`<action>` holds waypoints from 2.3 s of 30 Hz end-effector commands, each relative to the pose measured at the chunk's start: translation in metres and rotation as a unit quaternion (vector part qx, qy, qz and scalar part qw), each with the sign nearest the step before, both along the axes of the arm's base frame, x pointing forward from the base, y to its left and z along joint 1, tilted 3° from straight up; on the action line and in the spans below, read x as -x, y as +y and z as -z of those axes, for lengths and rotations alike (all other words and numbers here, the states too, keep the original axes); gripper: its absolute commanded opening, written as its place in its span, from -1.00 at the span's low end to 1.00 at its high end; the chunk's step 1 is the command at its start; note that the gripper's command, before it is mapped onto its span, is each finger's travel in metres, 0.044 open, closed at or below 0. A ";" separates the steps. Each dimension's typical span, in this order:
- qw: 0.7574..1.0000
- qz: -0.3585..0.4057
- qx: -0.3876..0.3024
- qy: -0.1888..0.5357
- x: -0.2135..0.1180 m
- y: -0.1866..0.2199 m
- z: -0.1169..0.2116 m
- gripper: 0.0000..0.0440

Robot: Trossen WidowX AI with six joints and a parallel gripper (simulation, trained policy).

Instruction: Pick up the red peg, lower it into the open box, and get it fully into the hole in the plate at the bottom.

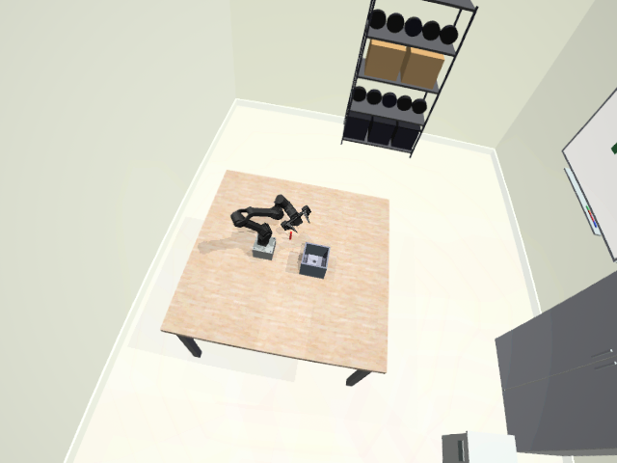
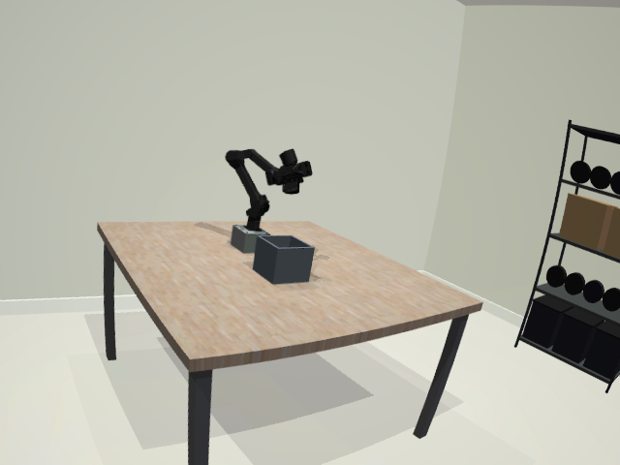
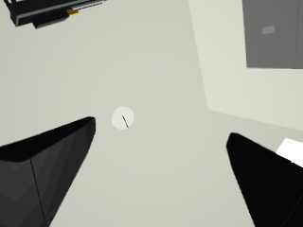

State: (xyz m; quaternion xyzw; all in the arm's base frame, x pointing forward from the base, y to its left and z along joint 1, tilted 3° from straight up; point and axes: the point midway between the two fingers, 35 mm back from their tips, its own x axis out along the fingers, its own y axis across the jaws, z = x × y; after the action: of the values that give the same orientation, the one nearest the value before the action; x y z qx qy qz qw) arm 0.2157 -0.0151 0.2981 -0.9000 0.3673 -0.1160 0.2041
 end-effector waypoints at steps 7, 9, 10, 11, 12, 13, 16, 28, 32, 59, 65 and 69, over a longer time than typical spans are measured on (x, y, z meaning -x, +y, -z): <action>0.993 -0.078 0.088 0.032 -0.025 0.028 -0.023 1.00; 0.988 -0.100 0.113 0.041 -0.031 0.036 -0.030 1.00; 0.985 -0.111 0.125 0.046 -0.034 0.039 -0.034 1.00; 0.982 -0.121 0.138 0.051 -0.036 0.043 -0.037 1.00; 0.978 -0.132 0.150 0.057 -0.039 0.046 -0.040 1.00; 0.974 -0.142 0.162 0.063 -0.041 0.050 -0.043 1.00; 0.962 -0.171 0.199 0.081 -0.048 0.059 -0.049 1.00; 0.885 -0.272 0.337 0.171 -0.065 0.091 -0.048 1.00; 0.851 -0.302 0.378 0.204 -0.068 0.100 -0.042 1.00; 0.536 -0.512 0.528 0.414 -0.045 0.129 0.055 1.00; 0.455 -0.560 0.528 0.448 -0.027 0.134 0.081 1.00; 0.401 -0.589 0.524 0.466 -0.014 0.137 0.098 1.00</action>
State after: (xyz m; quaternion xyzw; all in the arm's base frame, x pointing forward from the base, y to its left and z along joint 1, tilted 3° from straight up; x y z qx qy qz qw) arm 0.2355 0.1192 0.2069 -0.7564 -0.3274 0.2888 -0.4871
